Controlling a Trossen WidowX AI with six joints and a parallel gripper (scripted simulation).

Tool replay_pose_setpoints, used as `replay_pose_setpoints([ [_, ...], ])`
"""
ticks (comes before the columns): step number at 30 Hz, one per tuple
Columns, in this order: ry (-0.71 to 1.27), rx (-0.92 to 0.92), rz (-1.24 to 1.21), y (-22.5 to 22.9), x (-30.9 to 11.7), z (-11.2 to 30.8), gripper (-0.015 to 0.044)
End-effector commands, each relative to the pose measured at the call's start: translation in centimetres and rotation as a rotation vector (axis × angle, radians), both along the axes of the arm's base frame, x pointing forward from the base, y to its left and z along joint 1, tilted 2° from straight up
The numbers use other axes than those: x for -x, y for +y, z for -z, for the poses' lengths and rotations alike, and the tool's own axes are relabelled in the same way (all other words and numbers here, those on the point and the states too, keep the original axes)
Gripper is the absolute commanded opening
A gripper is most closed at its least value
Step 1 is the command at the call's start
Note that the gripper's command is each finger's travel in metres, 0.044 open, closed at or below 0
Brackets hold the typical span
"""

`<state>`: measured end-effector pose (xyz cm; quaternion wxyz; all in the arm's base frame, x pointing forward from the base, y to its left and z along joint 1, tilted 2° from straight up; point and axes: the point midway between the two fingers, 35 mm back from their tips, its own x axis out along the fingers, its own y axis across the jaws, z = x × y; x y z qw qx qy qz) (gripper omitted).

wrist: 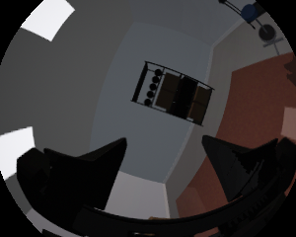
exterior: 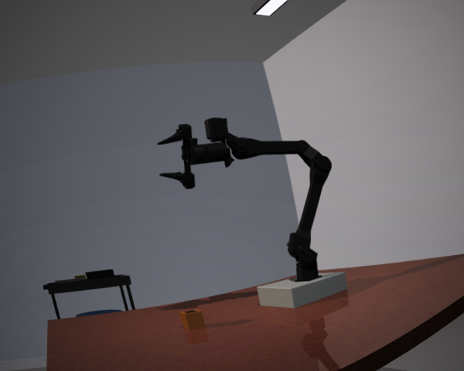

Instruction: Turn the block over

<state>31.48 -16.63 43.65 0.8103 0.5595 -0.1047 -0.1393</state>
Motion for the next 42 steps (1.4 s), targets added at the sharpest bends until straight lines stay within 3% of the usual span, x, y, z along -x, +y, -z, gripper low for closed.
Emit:
replay_pose_setpoints([
  [1, 0.210, 0.032, -0.059, 0.2, -3.5, 4.8, 0.0440],
  [9, 0.668, 0.172, -0.215, 1.0, -7.9, 15.1, 0.0440],
  [16, 1.088, 0.336, -0.474, 2.6, -8.8, 24.5, 0.0440],
  [23, 1.542, 0.541, -0.992, 4.8, -6.4, 33.9, 0.0440],
  [33, 1.576, 0.556, -1.055, 5.4, -6.1, 34.8, 0.0440],
  [37, 1.575, 0.556, -1.055, 5.8, -6.2, 37.9, 0.0440],
  [42, 1.575, 0.556, -1.055, 5.8, -6.2, 38.1, 0.0440],
])
